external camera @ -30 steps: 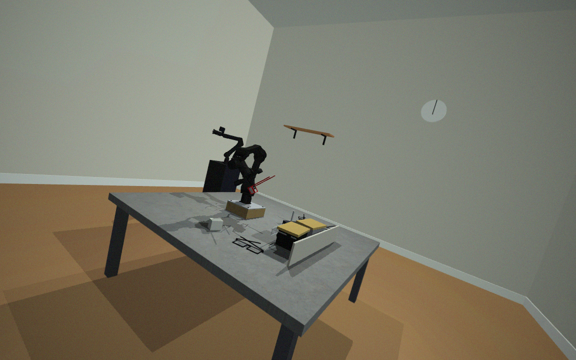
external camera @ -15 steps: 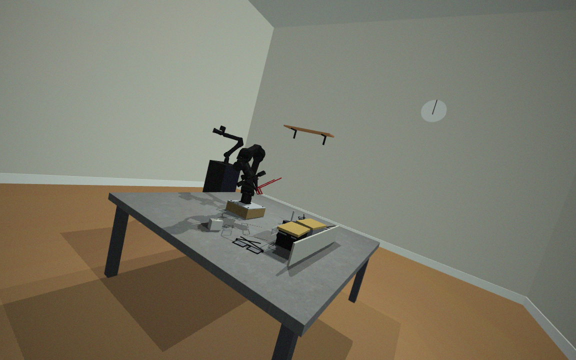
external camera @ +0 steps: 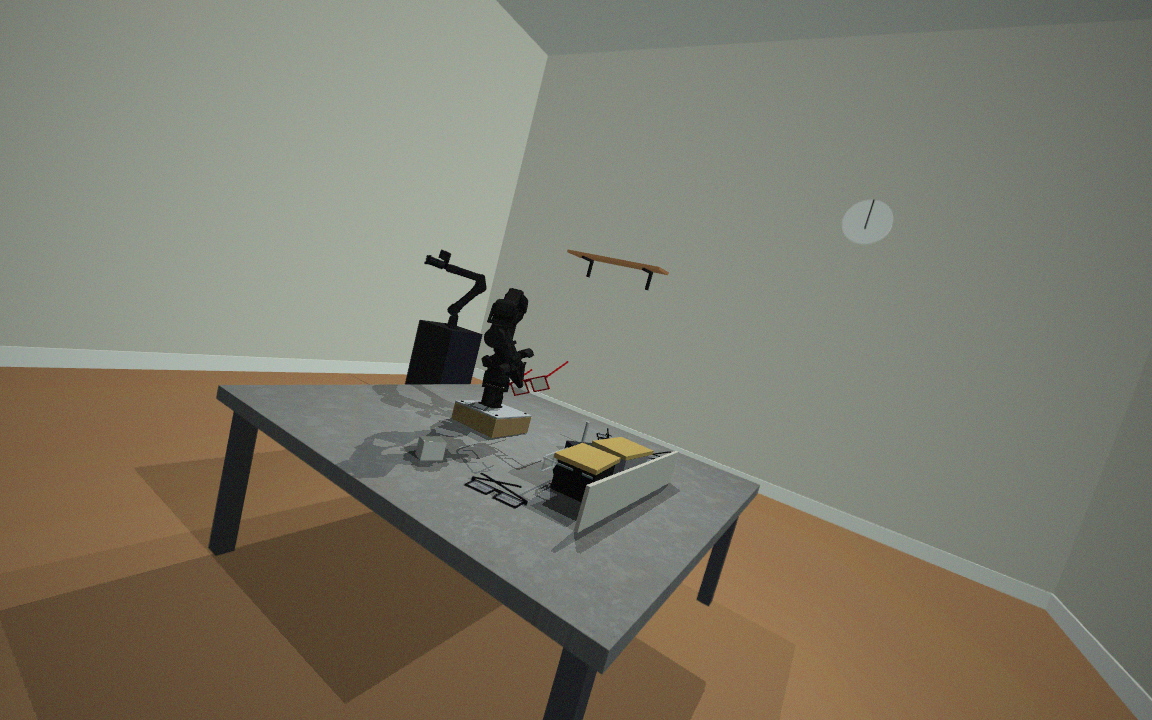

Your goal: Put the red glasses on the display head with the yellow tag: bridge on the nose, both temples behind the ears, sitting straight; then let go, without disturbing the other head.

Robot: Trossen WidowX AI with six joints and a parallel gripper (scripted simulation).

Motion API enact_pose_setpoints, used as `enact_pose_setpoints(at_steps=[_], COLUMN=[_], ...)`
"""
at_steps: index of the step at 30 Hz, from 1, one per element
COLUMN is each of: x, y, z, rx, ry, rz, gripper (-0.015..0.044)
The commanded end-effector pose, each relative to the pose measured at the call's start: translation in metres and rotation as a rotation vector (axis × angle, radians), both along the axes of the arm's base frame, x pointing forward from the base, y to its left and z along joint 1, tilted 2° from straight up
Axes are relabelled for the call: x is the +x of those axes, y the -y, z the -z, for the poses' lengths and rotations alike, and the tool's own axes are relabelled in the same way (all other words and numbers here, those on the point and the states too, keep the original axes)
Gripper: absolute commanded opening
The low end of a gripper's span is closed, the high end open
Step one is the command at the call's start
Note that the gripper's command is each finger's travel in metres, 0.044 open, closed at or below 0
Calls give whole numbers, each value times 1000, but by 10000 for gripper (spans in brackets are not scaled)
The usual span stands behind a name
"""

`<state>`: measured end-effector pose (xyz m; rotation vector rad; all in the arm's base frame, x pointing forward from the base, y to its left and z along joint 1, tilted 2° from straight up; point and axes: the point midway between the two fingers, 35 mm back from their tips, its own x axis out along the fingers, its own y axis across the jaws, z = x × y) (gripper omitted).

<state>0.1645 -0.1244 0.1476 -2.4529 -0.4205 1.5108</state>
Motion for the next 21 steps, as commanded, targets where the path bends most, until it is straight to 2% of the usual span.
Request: enact_pose_setpoints(at_steps=[1,21], x=[5,36], y=[-3,-28], z=[4,16], rx=[-60,-376], ry=[23,226], rz=[-146,-1034], gripper=[0,0])
